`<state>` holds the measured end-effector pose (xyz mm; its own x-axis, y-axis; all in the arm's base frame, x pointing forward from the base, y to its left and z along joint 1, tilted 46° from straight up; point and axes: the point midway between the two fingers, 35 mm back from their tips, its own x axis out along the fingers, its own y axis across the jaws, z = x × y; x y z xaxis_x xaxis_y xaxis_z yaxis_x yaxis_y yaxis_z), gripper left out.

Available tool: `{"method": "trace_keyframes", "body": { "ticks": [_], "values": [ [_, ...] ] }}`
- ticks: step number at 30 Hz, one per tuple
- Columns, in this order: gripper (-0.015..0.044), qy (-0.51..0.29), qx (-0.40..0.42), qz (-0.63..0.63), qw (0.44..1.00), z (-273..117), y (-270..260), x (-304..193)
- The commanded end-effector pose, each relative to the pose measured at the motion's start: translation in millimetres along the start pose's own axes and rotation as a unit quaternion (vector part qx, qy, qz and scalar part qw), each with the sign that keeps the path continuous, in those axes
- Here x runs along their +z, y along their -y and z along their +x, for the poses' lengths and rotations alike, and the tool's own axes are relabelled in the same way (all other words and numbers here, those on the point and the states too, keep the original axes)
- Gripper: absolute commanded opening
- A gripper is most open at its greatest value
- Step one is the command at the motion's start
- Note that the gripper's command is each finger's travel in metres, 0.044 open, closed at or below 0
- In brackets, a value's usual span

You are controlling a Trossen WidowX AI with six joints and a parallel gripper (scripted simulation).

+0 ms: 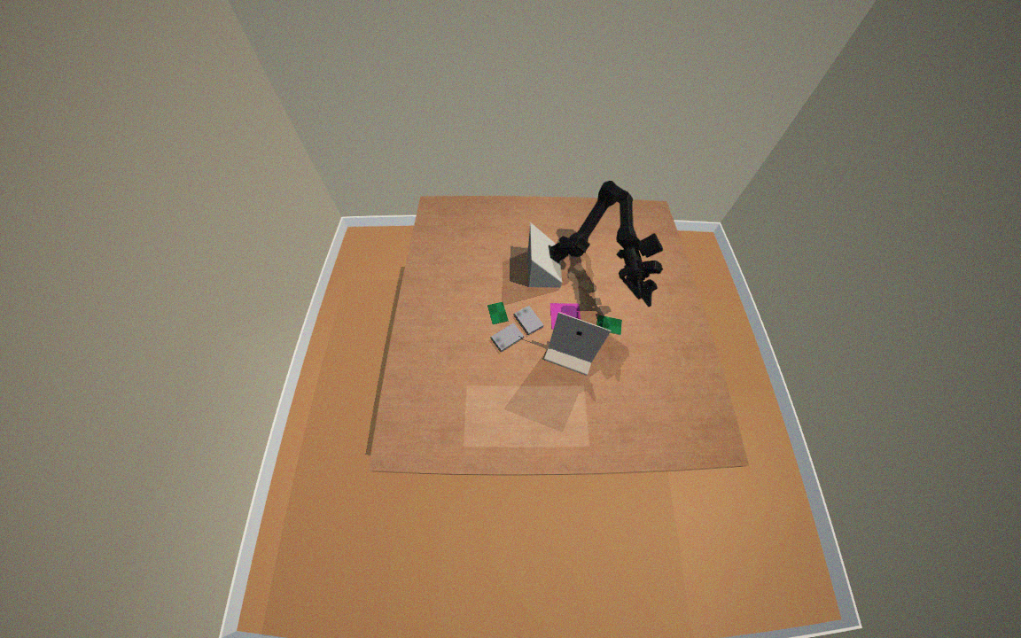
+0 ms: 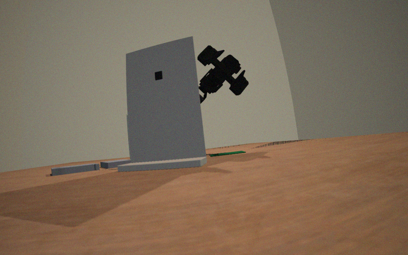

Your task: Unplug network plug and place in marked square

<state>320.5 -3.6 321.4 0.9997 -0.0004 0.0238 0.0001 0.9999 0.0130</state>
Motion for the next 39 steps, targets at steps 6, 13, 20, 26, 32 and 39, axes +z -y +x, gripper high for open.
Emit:
{"method": "trace_keyframes", "body": {
  "ticks": [6, 13, 20, 26, 32, 39],
  "values": [
    [0.0242, -0.003, -0.007, 0.078, 0.997, -2, 4, -11],
    [0.0156, -0.005, -0.018, 0.198, 0.980, -5, 10, -28],
    [0.0156, -0.004, -0.029, 0.316, 0.948, -9, 15, -45],
    [0.0156, -0.001, -0.039, 0.413, 0.910, -13, 20, -59],
    [0.0156, 0.004, -0.049, 0.505, 0.862, -18, 25, -74],
    [0.0156, 0.012, -0.059, 0.606, 0.793, -24, 30, -91]
  ]
}}
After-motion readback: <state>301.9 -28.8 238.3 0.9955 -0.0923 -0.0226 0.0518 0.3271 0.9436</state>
